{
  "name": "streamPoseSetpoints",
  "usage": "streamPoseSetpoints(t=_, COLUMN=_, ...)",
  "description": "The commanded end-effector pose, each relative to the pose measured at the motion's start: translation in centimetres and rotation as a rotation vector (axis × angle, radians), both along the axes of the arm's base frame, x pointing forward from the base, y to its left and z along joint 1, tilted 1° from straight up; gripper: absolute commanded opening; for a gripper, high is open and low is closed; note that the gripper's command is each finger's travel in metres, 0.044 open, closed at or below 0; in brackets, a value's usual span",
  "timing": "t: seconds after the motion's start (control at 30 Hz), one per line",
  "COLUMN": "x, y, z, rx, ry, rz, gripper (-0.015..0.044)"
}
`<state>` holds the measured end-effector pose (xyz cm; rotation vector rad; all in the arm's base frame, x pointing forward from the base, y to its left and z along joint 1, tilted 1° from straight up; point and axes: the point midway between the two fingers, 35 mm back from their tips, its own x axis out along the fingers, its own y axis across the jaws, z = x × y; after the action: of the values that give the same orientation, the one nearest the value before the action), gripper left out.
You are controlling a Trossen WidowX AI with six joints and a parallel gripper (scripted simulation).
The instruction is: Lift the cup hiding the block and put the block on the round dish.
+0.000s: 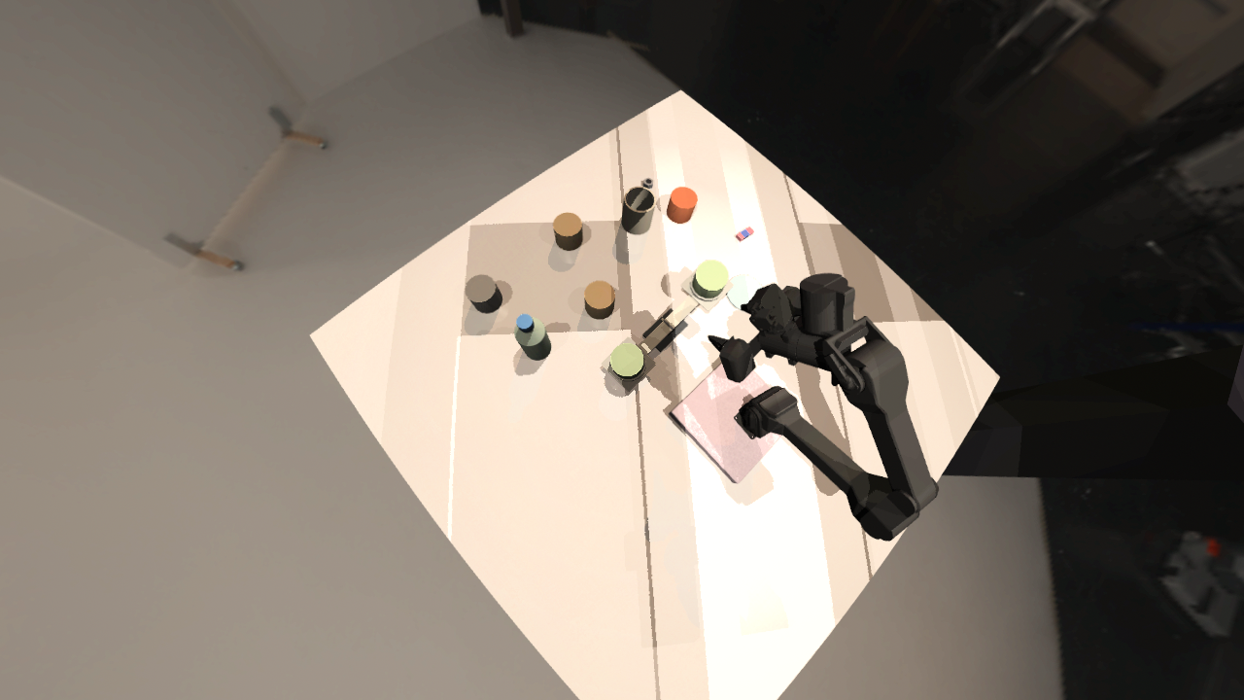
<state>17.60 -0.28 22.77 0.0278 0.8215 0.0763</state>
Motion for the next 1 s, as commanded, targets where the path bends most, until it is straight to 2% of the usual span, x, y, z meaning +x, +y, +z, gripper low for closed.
streamPoseSetpoints(t=0.0, x=0.8, y=0.3, z=-0.2, rx=0.074, ry=0.058, rz=-0.062, gripper=0.0440)
streamPoseSetpoints(t=0.47, x=4.2, y=2.7, z=-1.3, rx=0.345, ry=0.302, rz=-0.361, gripper=0.0440)
streamPoseSetpoints(t=0.97, x=7.7, y=7.0, z=-4.0, rx=0.497, ry=0.544, rz=-0.760, gripper=0.0440)
